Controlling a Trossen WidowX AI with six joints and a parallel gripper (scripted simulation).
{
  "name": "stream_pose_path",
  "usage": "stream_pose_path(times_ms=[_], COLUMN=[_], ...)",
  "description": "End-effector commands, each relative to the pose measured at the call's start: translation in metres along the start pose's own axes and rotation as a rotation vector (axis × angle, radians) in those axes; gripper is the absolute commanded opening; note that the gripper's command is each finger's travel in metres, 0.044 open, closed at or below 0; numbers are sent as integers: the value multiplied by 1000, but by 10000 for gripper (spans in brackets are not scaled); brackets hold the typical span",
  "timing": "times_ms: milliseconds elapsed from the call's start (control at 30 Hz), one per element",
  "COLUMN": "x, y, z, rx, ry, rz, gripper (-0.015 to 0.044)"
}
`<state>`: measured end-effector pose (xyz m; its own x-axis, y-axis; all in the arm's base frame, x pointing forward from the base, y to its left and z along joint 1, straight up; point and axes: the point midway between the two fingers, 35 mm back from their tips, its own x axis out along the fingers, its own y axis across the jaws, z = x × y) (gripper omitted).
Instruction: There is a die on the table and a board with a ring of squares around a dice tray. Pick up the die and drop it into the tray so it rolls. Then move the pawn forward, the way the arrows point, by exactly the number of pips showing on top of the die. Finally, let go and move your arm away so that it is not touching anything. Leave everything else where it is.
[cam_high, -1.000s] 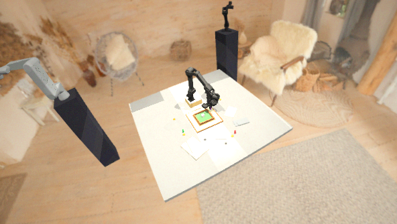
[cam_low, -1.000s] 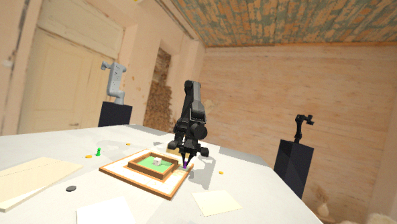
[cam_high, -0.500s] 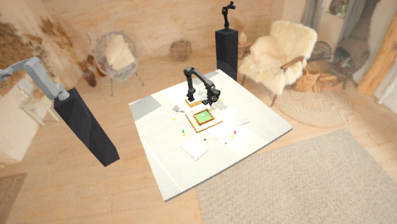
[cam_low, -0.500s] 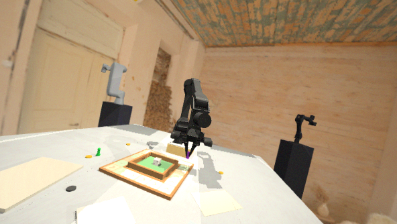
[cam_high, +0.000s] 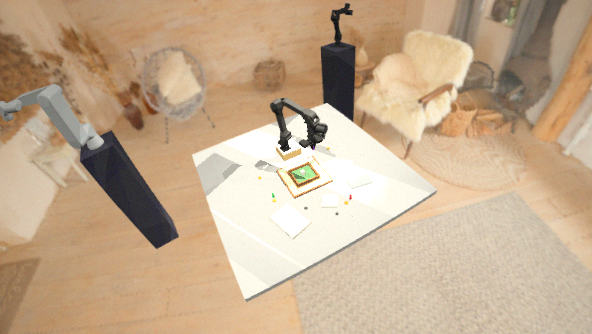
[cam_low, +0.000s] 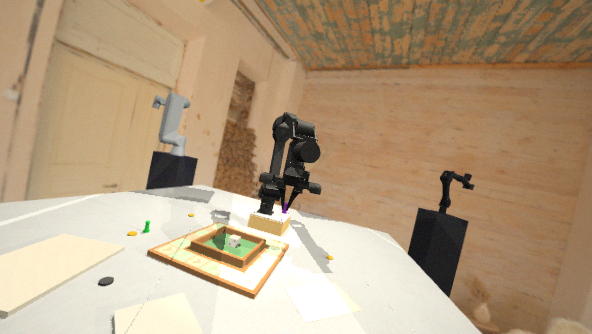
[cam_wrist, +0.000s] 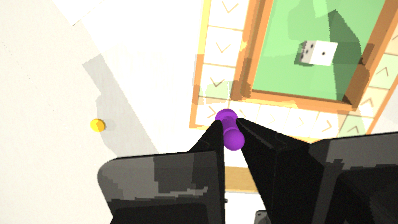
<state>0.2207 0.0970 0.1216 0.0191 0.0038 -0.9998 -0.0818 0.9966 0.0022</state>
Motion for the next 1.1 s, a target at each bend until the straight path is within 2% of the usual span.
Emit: stream_pose_path(times_ms=[0, 667, 833, 1067], x=[0, 71, 78, 105], y=[0, 6, 6, 6], z=[-3, -43, -45, -45], rx=[3, 3, 3, 3], ry=[-3, 0, 0, 1], rz=[1, 2, 2, 1], gripper=[0, 0, 0, 0])
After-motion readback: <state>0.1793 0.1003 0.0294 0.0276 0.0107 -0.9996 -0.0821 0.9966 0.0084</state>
